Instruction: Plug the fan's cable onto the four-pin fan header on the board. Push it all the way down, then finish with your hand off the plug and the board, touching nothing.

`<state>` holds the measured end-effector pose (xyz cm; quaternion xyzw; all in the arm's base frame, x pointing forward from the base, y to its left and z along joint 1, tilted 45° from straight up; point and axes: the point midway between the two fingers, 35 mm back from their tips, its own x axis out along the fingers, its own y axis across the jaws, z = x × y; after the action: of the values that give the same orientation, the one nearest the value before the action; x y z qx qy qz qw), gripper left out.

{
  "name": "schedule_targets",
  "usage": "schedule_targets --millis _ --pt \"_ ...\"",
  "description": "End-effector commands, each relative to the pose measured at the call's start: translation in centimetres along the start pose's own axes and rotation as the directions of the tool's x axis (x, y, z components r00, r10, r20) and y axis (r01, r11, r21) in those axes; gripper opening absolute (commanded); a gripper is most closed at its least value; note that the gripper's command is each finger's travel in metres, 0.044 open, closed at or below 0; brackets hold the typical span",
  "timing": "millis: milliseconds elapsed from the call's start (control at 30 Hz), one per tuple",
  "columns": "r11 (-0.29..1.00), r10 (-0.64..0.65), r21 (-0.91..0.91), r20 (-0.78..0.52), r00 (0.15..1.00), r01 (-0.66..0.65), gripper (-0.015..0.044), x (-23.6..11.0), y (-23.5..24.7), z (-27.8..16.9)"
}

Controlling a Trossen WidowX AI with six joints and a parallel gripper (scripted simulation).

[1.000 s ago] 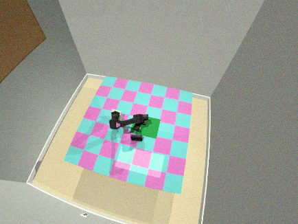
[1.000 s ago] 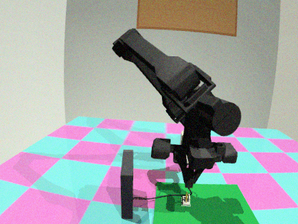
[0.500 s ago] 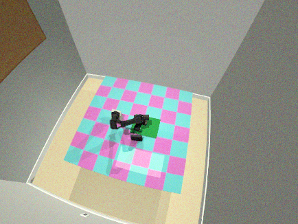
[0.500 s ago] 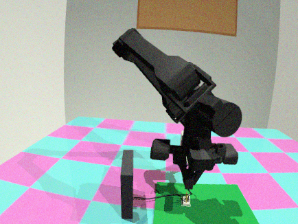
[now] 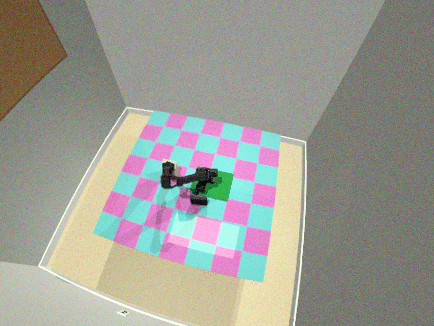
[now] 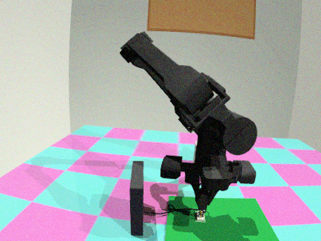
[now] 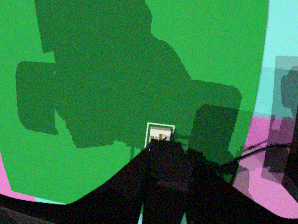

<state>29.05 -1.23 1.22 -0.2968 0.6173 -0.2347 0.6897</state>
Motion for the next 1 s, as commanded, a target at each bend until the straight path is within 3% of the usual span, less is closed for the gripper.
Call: schedule_targets --millis 0,967 --pt "1.0 -0.006 -0.012 -0.012 1.0 0.006 0.0 1.03 0.03 -0.45" --pt "1.0 -0.006 -0.021 -0.012 1.0 0.006 0.0 1.02 0.11 -0.93"
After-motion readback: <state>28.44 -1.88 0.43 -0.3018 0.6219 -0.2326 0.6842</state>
